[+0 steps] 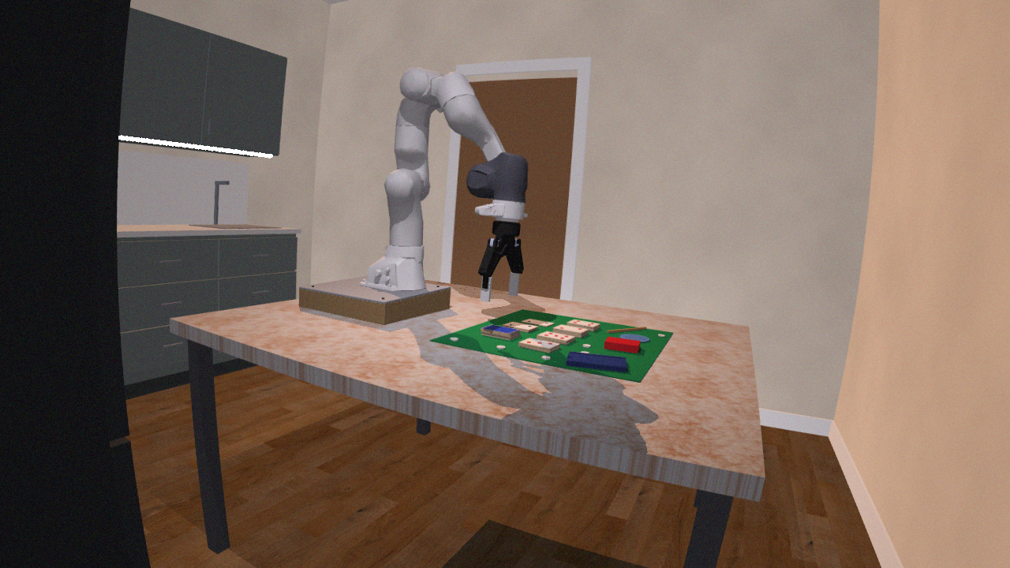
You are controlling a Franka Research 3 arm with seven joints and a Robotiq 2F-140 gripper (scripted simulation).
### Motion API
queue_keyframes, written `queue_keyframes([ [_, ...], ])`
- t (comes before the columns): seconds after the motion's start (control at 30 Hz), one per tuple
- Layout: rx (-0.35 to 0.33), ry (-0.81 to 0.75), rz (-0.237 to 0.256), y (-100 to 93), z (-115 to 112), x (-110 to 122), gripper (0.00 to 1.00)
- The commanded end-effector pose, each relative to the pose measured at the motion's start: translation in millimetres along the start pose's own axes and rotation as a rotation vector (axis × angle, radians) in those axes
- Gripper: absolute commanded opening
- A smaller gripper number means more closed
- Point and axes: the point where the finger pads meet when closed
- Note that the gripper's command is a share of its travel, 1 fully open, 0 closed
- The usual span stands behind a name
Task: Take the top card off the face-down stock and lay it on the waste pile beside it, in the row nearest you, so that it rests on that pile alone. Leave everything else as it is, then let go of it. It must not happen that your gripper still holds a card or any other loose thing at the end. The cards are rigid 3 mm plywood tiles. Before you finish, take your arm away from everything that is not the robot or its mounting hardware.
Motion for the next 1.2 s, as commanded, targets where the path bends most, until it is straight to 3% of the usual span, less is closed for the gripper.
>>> queue_keyframes([
  [0.0, -0.027, -0.065, 0.011, -1.6, -8.2, -2.9, 1.00],
  [0.77, -0.027, -0.089, 0.011, -1.6, -8.2, -2.9, 1.00],
  [0.93, -0.025, -0.283, 0.014, -1.6, -8.2, -2.9, 1.00],
  [1.0, -0.025, -0.283, 0.014, -1.6, -8.2, -2.9, 1.00],
  [1.07, -0.024, -0.431, 0.016, -1.6, -8.2, -2.9, 1.00],
  [1.17, -0.023, -0.530, 0.017, -1.6, -8.2, -2.9, 1.00],
])
Point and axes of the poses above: the point where the finger pads meet when closed, its own y axis out along the fingers, its own x axis across the jaws, z = x × y, and after that the axes turned 15 degrees about -y, right-handed
